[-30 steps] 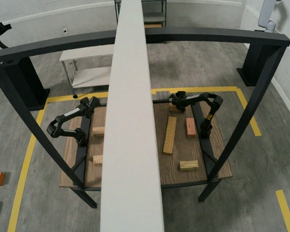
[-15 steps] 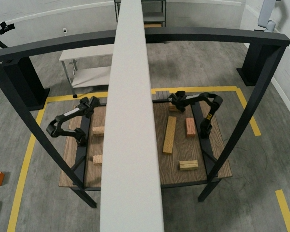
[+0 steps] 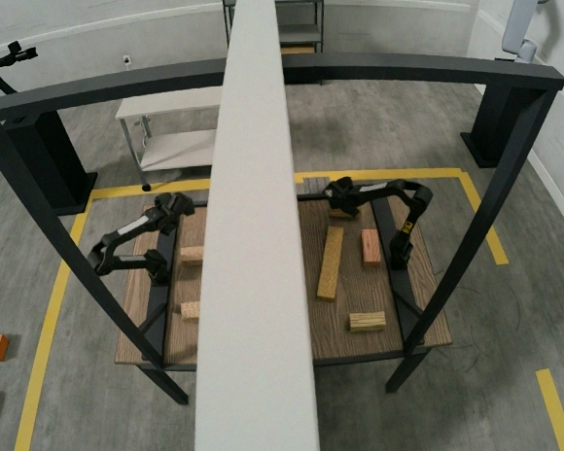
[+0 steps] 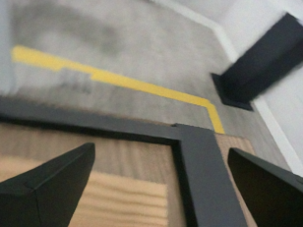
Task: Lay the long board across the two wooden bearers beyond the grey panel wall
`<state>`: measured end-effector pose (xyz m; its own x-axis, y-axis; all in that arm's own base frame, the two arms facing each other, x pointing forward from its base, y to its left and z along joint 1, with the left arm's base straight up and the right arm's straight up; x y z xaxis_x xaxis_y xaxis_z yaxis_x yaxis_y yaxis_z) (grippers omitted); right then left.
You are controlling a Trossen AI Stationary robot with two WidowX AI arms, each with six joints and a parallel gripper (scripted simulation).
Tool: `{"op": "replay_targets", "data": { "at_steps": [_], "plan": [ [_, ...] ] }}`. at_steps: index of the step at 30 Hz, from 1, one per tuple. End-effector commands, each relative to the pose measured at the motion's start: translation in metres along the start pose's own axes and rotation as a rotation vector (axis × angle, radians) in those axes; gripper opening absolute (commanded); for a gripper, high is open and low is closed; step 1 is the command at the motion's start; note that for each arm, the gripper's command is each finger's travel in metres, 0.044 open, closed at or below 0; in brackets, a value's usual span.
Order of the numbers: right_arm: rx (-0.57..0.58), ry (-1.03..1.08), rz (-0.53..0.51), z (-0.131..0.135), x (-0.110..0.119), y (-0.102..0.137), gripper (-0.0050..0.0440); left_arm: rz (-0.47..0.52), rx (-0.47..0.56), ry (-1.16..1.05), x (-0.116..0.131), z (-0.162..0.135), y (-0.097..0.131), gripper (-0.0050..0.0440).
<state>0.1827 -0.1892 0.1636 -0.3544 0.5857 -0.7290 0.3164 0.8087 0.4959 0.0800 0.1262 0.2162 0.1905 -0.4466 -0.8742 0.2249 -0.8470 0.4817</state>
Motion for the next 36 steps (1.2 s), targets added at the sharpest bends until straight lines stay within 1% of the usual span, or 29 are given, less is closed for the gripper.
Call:
{"op": "replay_targets", "data": {
  "at_steps": [1, 2, 4, 10, 13, 18, 19, 21, 27, 36],
  "plan": [
    [-0.133, 0.134, -0.003, 0.009, -0.019, 0.012, 0.0400, 0.026, 0.102, -0.079, 0.002, 0.013, 0.020, 0.0400],
    [-0.159, 0.172, -0.003, 0.012, -0.021, 0.015, 0.0400, 0.032, 0.124, -0.097, 0.002, 0.015, 0.024, 0.0400],
    [-0.159, 0.172, -0.003, 0.012, -0.021, 0.015, 0.0400, 0.032, 0.124, -0.097, 0.002, 0.015, 0.024, 0.0400],
    [-0.335, 0.429, -0.003, 0.024, -0.027, 0.029, 0.0400, 0.084, 0.267, -0.225, 0.005, 0.033, 0.047, 0.0400],
    [-0.435, 0.581, -0.002, 0.030, -0.026, 0.036, 0.0400, 0.108, 0.323, -0.286, 0.007, 0.040, 0.054, 0.0400],
    [-0.568, 0.776, -0.010, 0.035, -0.023, 0.045, 0.0400, 0.144, 0.405, -0.370, 0.010, 0.049, 0.065, 0.0400],
    [-0.597, 0.817, -0.013, 0.037, -0.022, 0.047, 0.0400, 0.151, 0.418, -0.388, 0.010, 0.050, 0.067, 0.0400],
    [-0.597, 0.817, -0.013, 0.037, -0.022, 0.047, 0.0400, 0.151, 0.418, -0.388, 0.010, 0.050, 0.067, 0.0400],
    [-0.792, 1.073, -0.056, 0.043, -0.017, 0.060, 0.0400, 0.190, 0.492, -0.483, 0.013, 0.057, 0.075, 0.0400],
    [-1.032, 1.348, -0.142, 0.048, -0.010, 0.077, 0.0400, 0.238, 0.570, -0.555, 0.013, 0.063, 0.084, 0.0400]
  ]
}}
Point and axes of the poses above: on each arm, the point midway between the two fingers, 35 mm back from their tips, its own y axis back along the fingers, its own z axis across the jaws, x = y × z, the point moved 10 cm from there along y, back along the fingers, and after that the axes turned 5 degrees about y, right-handed, at the moved point
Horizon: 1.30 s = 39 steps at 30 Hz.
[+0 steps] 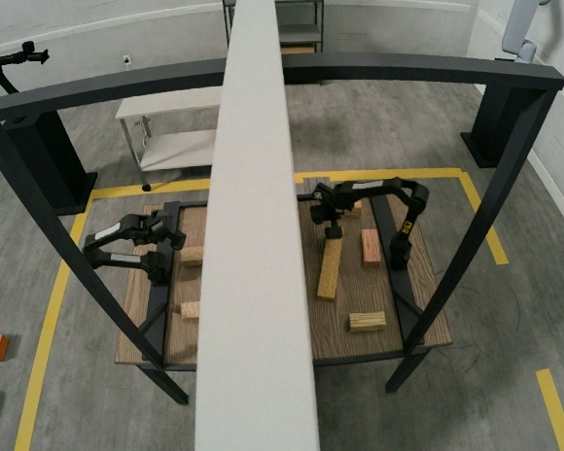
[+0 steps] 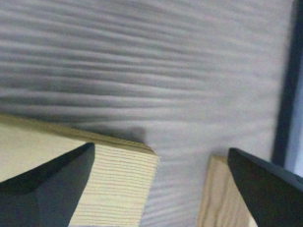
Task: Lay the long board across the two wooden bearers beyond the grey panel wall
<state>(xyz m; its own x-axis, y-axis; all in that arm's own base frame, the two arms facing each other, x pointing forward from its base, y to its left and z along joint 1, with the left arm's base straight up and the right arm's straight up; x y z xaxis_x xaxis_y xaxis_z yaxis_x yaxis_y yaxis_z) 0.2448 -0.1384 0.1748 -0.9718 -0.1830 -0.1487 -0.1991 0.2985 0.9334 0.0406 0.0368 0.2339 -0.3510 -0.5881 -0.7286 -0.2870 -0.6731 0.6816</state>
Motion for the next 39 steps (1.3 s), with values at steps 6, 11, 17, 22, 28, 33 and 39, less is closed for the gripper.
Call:
{"op": "replay_targets", "data": {
  "at_steps": [6, 11, 17, 22, 28, 33, 39],
  "plan": [
    [-0.167, 0.296, -0.120, 0.007, -0.014, 0.011, 0.0400, 0.055, 0.107, -0.054, -0.002, -0.003, 0.016, 0.0400],
    [-0.292, 0.517, -0.202, 0.014, -0.018, 0.011, 0.0400, 0.108, 0.219, -0.174, -0.001, -0.002, 0.023, 0.0400],
    [-0.407, 0.741, -0.312, 0.023, -0.022, 0.010, 0.0400, 0.188, 0.365, -0.328, 0.001, -0.008, 0.032, 0.0400],
    [-0.448, 0.842, -0.360, 0.028, -0.024, 0.009, 0.0400, 0.205, 0.425, -0.375, 0.003, -0.010, 0.035, 0.0400],
    [-0.534, 0.991, -0.427, 0.037, -0.018, 0.000, 0.0400, 0.218, 0.500, -0.442, 0.007, -0.014, 0.036, 0.0400],
    [-0.613, 1.076, -0.486, 0.043, -0.007, -0.010, 0.0400, 0.240, 0.575, -0.561, 0.009, -0.024, 0.043, 0.0400],
    [-0.638, 1.116, -0.524, 0.045, -0.004, -0.012, 0.0400, 0.270, 0.681, -0.712, 0.014, -0.037, 0.052, 0.0400]
  ]
}}
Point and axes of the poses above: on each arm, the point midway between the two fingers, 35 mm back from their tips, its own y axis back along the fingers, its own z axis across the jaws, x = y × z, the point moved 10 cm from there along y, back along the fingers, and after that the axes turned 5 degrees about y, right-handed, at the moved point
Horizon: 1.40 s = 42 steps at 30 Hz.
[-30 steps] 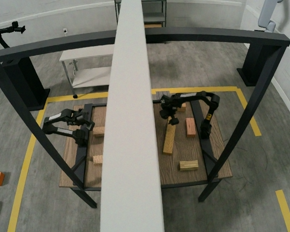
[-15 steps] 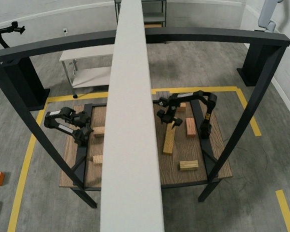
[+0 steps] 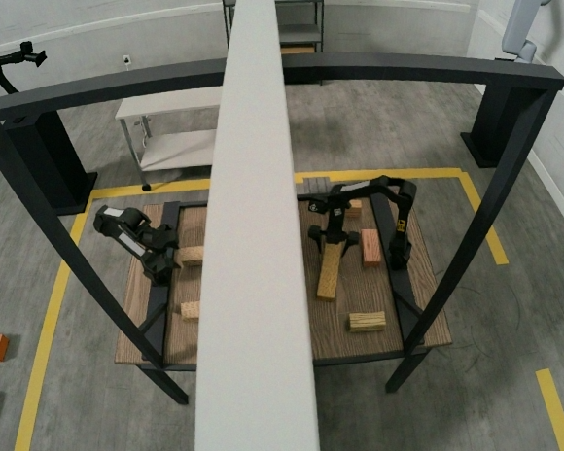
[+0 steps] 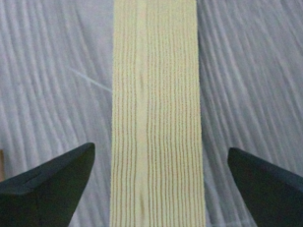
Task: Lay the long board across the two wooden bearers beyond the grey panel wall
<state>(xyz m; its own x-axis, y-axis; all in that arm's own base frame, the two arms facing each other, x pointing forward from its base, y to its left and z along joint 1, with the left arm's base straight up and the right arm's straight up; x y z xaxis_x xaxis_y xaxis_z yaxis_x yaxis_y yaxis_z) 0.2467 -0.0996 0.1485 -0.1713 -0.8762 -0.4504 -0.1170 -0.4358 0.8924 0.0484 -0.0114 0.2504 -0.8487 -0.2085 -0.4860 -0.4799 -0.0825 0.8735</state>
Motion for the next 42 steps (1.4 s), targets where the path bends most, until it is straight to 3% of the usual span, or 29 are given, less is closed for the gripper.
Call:
{"op": "replay_targets", "data": {
  "at_steps": [1, 9, 14, 20, 31, 42],
  "plan": [
    [0.000, 0.042, -0.024, 0.001, -0.001, 0.001, 0.0400, 0.007, 0.065, -0.090, -0.006, -0.013, 0.004, 0.0400],
    [0.008, 0.049, -0.021, 0.001, -0.002, 0.003, 0.0400, 0.020, 0.092, -0.127, -0.007, -0.016, 0.002, 0.0400],
    [-0.003, 0.042, -0.024, 0.002, -0.002, -0.008, 0.0400, 0.017, 0.093, -0.126, -0.008, -0.016, 0.003, 0.0400],
    [-0.003, 0.040, -0.025, 0.002, -0.003, -0.041, 0.0392, 0.025, 0.085, -0.127, -0.005, -0.017, -0.017, 0.0400],
    [0.002, 0.043, -0.023, 0.002, -0.004, -0.048, 0.0360, 0.027, 0.083, -0.128, -0.005, -0.019, -0.031, 0.0400],
    [0.023, 0.054, -0.017, -0.001, -0.005, -0.042, 0.0200, 0.018, 0.086, -0.124, -0.006, -0.019, -0.028, 0.0400]
  ]
}}
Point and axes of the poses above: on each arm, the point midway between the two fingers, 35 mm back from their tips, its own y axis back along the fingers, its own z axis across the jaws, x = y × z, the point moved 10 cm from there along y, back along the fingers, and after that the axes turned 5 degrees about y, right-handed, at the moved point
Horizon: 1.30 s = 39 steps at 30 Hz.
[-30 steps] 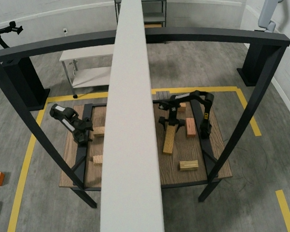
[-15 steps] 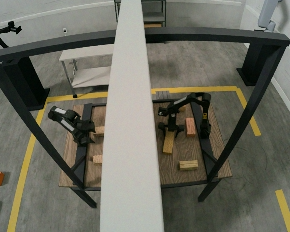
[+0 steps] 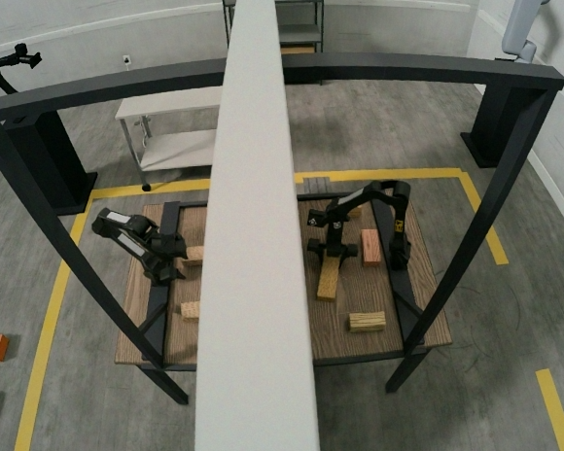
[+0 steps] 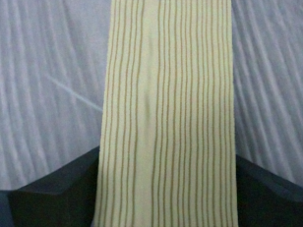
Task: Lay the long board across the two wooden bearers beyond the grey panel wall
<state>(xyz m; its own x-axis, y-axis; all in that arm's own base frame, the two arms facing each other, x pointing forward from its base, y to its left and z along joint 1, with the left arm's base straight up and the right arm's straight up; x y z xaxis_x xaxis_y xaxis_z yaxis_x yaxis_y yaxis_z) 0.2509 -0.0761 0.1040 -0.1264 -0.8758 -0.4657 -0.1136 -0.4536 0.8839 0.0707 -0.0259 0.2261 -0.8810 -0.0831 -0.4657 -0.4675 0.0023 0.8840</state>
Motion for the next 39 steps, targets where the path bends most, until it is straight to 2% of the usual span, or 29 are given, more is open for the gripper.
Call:
{"op": "replay_targets", "data": {
  "at_steps": [1, 4, 6, 7, 12, 16, 23, 39],
  "plan": [
    [0.037, 0.015, 0.005, -0.004, -0.006, 0.013, 0.0176, -0.010, 0.003, 0.003, -0.002, 0.000, 0.002, 0.0400],
    [0.038, 0.015, 0.004, -0.004, -0.014, 0.028, 0.0248, -0.010, 0.003, 0.003, -0.002, 0.000, 0.002, 0.0400],
    [0.038, 0.015, 0.004, -0.004, -0.014, 0.028, 0.0248, -0.010, 0.003, 0.003, -0.002, 0.000, 0.002, 0.0400],
    [0.038, 0.015, 0.004, -0.004, -0.017, 0.034, 0.0267, -0.010, 0.003, 0.003, -0.002, 0.000, 0.002, 0.0400],
    [0.038, 0.016, 0.004, -0.005, -0.040, 0.076, 0.0267, -0.010, 0.003, 0.003, -0.002, 0.000, 0.002, 0.0400],
    [0.043, 0.006, 0.004, -0.004, -0.053, 0.100, 0.0267, -0.010, 0.003, 0.003, -0.002, 0.000, 0.002, 0.0400],
    [0.094, -0.122, 0.005, 0.010, -0.061, 0.099, 0.0267, -0.010, 0.003, 0.003, -0.002, 0.000, 0.002, 0.0400],
    [0.330, -0.582, 0.030, 0.051, -0.083, 0.072, 0.0267, -0.010, 0.003, 0.003, -0.002, 0.000, 0.002, 0.0400]
  ]
}}
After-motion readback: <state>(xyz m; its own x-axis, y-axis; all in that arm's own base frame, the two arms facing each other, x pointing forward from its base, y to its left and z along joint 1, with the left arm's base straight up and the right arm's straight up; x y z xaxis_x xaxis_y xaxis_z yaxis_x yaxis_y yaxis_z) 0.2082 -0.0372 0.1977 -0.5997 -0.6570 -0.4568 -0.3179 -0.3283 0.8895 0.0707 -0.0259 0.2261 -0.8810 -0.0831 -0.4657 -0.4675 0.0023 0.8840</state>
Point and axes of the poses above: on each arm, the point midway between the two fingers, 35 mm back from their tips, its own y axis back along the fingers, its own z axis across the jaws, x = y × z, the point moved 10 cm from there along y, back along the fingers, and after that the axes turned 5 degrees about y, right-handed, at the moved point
